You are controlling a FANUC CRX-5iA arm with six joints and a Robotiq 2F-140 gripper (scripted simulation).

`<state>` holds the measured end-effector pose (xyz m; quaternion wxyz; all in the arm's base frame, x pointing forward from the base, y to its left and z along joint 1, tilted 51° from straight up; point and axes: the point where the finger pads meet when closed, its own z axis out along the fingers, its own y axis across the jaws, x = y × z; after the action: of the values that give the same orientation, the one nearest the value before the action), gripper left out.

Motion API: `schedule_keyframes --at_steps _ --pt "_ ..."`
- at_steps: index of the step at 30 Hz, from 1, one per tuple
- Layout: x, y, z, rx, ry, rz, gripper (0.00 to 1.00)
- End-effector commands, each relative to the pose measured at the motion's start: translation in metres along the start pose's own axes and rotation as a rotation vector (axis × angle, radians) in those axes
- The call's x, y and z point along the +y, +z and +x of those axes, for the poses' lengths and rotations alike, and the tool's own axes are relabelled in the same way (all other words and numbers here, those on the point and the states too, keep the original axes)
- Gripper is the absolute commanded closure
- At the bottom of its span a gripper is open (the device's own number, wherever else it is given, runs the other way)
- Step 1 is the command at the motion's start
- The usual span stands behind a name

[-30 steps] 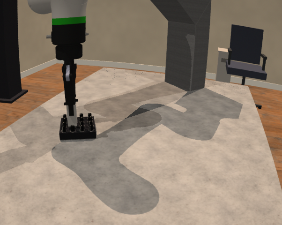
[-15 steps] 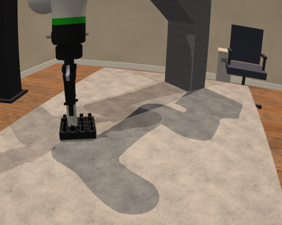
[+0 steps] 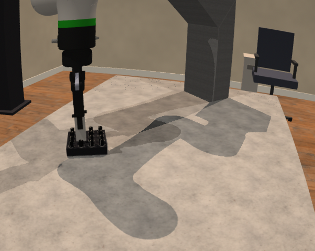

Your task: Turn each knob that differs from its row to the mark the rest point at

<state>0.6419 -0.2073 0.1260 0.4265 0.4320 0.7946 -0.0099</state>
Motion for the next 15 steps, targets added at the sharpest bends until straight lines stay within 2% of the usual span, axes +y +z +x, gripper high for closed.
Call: schedule_keyframes --at_steps 1,15 --pt "0.0004 0.0 0.0002 -0.011 -0.028 0.014 0.95" --pt "0.0004 0.0 0.0002 -0.01 -0.203 0.015 0.95"
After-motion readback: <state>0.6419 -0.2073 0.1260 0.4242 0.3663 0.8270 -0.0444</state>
